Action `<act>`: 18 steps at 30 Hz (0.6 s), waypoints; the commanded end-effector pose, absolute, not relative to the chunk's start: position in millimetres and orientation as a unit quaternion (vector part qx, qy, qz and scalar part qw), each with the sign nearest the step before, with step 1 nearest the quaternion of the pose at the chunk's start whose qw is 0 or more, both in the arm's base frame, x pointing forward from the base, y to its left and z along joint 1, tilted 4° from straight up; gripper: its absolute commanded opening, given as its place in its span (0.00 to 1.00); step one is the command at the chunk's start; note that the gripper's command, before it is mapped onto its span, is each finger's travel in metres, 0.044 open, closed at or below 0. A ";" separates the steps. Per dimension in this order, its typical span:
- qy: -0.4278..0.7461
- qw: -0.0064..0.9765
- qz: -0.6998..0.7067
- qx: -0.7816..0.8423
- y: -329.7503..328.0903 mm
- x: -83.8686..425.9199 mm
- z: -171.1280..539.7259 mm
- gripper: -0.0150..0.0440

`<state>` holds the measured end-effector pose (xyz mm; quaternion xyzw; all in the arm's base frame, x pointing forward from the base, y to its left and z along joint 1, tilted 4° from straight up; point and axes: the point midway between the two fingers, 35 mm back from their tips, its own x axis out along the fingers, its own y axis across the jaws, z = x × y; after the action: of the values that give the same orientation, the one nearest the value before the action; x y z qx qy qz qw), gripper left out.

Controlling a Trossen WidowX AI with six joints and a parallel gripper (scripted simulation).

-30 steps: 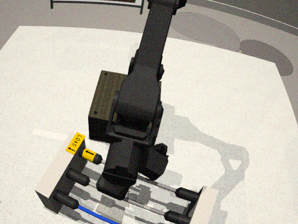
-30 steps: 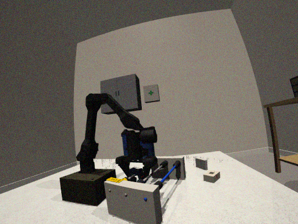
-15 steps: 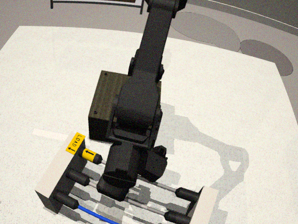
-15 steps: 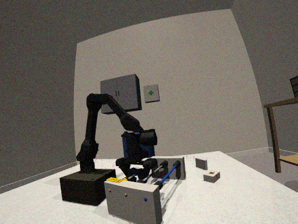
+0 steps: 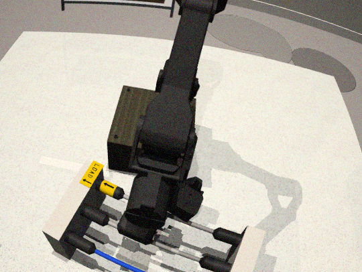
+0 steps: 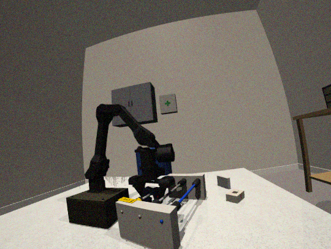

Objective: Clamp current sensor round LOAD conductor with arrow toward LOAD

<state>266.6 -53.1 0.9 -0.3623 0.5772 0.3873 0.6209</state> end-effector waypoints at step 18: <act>0.577 0.621 0.387 -0.363 -53.2 266.9 1.4 0.25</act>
<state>266.6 -53.1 0.9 -0.3623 0.5772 0.3873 0.6209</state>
